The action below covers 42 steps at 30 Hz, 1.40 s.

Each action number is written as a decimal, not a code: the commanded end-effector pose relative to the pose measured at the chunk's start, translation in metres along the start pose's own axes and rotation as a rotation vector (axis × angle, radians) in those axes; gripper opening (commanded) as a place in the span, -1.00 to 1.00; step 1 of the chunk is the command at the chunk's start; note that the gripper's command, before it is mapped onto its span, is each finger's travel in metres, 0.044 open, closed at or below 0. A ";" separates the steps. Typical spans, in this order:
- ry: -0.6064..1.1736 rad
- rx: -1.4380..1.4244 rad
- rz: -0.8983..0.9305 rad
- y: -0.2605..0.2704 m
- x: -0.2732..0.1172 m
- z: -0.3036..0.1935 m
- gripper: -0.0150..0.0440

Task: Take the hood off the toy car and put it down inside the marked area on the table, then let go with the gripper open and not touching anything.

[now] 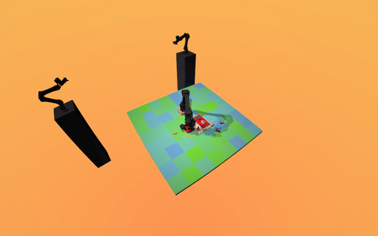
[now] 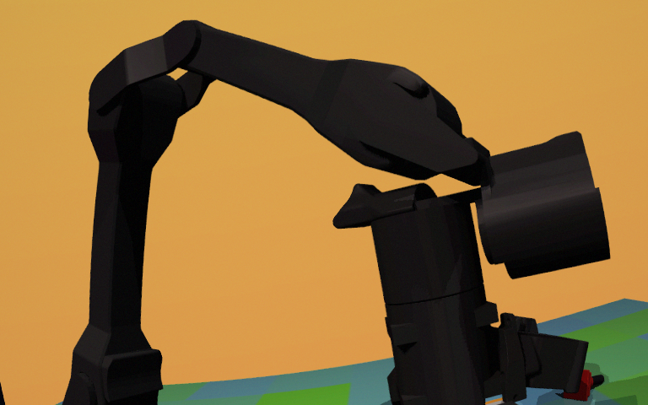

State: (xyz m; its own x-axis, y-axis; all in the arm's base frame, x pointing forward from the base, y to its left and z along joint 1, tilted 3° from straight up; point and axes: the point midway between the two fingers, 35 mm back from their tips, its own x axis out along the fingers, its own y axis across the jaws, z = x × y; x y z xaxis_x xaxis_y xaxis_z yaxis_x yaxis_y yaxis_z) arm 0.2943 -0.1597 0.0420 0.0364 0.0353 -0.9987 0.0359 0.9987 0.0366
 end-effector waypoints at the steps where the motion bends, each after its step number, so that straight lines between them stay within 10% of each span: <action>1: 0.002 0.003 0.001 0.000 0.003 -0.001 -0.49; 42: 0.002 0.003 0.001 0.001 0.023 -0.002 -0.49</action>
State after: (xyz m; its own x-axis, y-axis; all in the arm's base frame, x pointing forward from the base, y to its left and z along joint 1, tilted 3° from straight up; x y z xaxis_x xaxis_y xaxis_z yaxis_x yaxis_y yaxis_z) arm 0.2935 -0.1580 0.0208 0.0350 0.0362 -0.9987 0.0340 0.9987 0.0374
